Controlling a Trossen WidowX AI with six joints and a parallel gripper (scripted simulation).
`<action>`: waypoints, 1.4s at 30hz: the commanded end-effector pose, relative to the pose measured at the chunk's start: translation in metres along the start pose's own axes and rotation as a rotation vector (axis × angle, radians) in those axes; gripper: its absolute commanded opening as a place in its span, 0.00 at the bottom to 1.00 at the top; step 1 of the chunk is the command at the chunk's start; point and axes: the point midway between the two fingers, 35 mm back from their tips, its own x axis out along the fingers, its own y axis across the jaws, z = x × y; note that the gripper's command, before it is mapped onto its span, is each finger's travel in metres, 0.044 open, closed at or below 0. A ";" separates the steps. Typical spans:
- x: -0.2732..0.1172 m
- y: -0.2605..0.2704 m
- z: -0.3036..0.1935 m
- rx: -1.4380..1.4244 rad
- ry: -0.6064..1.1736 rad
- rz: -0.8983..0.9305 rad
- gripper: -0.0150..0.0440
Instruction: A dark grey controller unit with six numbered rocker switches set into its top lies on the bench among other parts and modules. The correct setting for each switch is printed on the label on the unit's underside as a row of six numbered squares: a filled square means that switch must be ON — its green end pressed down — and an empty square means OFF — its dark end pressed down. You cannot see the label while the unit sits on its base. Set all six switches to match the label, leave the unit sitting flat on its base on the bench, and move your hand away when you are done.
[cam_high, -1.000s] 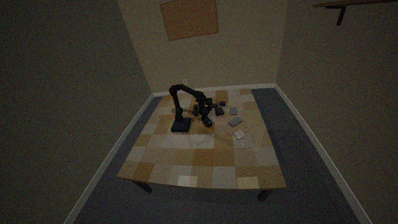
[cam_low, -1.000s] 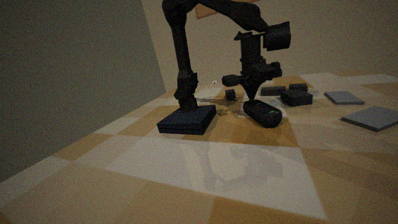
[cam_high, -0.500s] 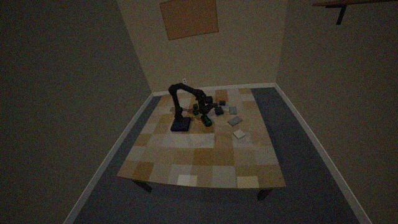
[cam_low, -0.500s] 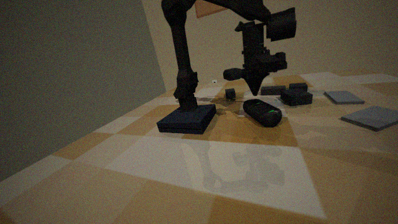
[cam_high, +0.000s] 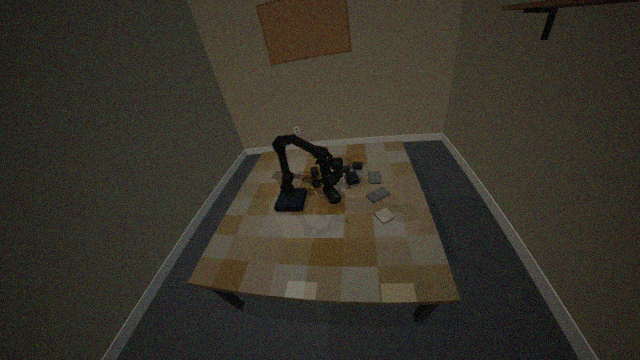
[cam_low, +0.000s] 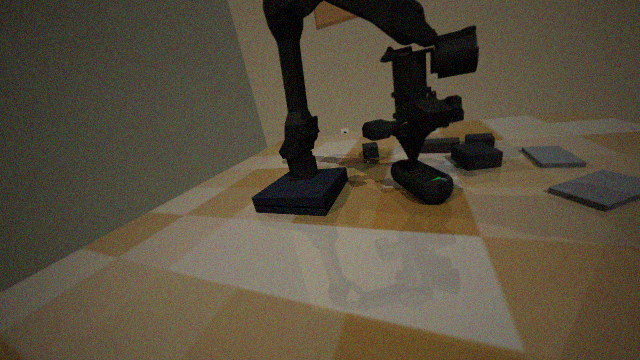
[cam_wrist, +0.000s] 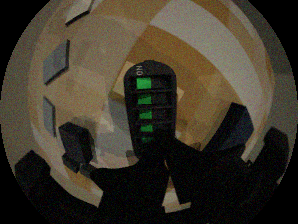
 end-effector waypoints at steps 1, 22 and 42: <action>0.010 -0.003 -0.002 -0.001 0.006 -0.015 0.25; 0.024 -0.004 -0.002 -0.001 0.007 -0.015 0.25; 0.024 -0.004 -0.002 -0.001 0.007 -0.015 0.25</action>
